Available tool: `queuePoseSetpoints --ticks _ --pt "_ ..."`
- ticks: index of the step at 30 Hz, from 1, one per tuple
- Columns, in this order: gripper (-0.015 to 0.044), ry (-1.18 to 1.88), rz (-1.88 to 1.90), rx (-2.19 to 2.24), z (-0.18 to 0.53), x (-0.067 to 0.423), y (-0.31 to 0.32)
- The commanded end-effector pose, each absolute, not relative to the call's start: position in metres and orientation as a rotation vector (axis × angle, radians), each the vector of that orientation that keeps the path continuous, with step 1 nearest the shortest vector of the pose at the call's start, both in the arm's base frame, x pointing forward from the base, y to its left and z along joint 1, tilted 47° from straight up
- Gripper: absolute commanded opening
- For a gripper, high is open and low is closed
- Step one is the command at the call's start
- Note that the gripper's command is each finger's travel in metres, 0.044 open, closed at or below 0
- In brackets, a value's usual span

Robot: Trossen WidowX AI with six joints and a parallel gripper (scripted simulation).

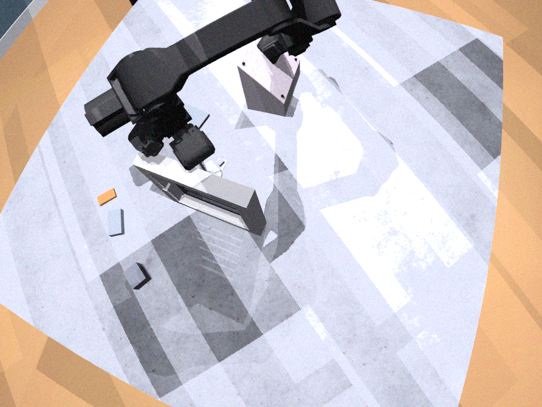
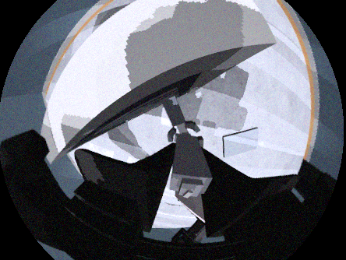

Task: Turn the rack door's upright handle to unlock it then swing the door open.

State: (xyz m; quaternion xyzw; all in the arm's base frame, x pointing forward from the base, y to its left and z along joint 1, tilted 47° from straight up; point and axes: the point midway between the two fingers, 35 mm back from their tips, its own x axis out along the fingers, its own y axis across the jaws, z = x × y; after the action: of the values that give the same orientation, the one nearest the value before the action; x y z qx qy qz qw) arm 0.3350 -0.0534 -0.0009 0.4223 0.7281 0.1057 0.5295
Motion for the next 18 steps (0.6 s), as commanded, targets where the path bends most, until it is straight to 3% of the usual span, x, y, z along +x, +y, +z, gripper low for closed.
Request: queuePoseSetpoints --ticks 1,18 --pt "0.0016 1.777 0.099 1.129 -0.0003 0.3359 -0.0547" --pt "0.0016 1.857 -0.705 1.695 -0.0003 0.3359 -0.0547"
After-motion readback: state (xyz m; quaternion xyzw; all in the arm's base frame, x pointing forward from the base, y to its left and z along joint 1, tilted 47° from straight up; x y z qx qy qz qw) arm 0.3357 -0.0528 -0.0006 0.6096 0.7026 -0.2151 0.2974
